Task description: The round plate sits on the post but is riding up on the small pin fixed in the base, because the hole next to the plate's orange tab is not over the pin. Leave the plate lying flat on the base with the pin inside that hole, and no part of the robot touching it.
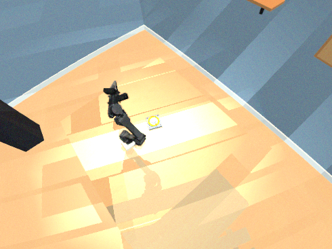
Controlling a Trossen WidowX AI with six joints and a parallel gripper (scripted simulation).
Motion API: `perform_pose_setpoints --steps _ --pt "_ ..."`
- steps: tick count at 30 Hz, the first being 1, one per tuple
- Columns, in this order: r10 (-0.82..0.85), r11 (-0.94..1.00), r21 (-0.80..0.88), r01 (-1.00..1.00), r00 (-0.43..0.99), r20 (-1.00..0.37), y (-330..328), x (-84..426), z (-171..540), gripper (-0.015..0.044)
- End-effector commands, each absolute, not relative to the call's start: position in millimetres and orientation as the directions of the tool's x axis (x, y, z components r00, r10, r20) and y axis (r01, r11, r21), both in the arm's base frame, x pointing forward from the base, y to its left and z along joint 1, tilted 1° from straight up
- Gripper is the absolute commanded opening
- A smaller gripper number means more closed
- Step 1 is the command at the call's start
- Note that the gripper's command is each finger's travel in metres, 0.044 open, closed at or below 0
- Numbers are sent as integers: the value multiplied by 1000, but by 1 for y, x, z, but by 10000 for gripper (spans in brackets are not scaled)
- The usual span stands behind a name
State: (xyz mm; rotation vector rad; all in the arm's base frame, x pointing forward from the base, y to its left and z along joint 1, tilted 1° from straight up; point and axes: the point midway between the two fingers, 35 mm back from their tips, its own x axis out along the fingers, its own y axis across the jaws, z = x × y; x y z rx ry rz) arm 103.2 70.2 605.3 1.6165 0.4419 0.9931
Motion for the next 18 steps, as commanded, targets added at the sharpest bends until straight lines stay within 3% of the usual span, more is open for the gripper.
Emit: perform_pose_setpoints --steps 1,10,13,18 --pt "723 -58 921 -385 620 305 116 92 588 0" --pt "650 419 760 -497 748 132 184 123 537 0" --pt "631 469 747 -471 771 91 193 136 523 0" --pt "540 731 547 -408 836 -98 216 184 468 0"
